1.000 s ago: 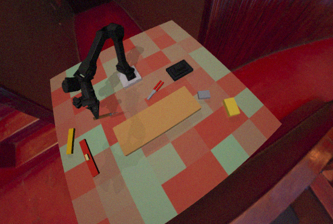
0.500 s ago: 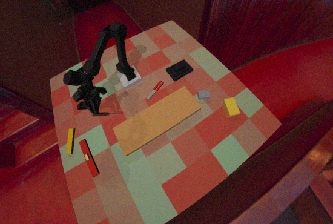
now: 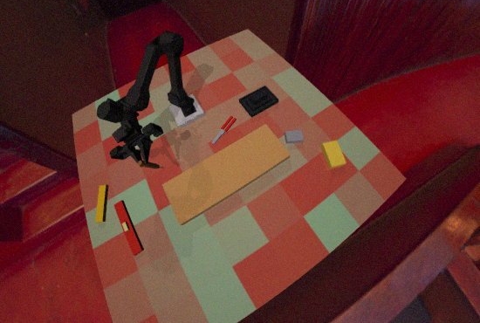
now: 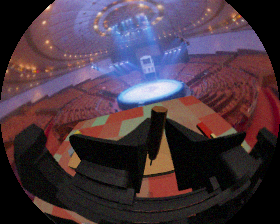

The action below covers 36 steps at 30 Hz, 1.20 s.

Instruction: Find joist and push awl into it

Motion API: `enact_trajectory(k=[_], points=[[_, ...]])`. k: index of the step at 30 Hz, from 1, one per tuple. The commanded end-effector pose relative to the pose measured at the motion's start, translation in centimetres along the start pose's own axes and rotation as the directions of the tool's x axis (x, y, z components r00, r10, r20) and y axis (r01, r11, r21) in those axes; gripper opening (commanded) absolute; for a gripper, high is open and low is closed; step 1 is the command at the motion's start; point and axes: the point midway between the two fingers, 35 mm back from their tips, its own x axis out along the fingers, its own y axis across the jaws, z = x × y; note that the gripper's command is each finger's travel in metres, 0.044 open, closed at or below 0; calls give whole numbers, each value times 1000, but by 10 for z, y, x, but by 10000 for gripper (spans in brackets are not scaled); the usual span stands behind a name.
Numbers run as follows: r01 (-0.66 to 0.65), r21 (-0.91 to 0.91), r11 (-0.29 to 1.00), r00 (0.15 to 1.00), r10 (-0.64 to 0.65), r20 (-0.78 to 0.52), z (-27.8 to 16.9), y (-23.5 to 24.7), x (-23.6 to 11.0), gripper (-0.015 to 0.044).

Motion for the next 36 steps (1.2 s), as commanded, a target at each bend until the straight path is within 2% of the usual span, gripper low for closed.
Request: enact_trajectory(k=[1,19,36], points=[[-4,-17,1000,1000,4,-9,-5,10,14,0],[-17,-105,994,1000,15,-23,-28,63,61,0],[-32,-172,985,999,32,-3,-49,122,85,0]])
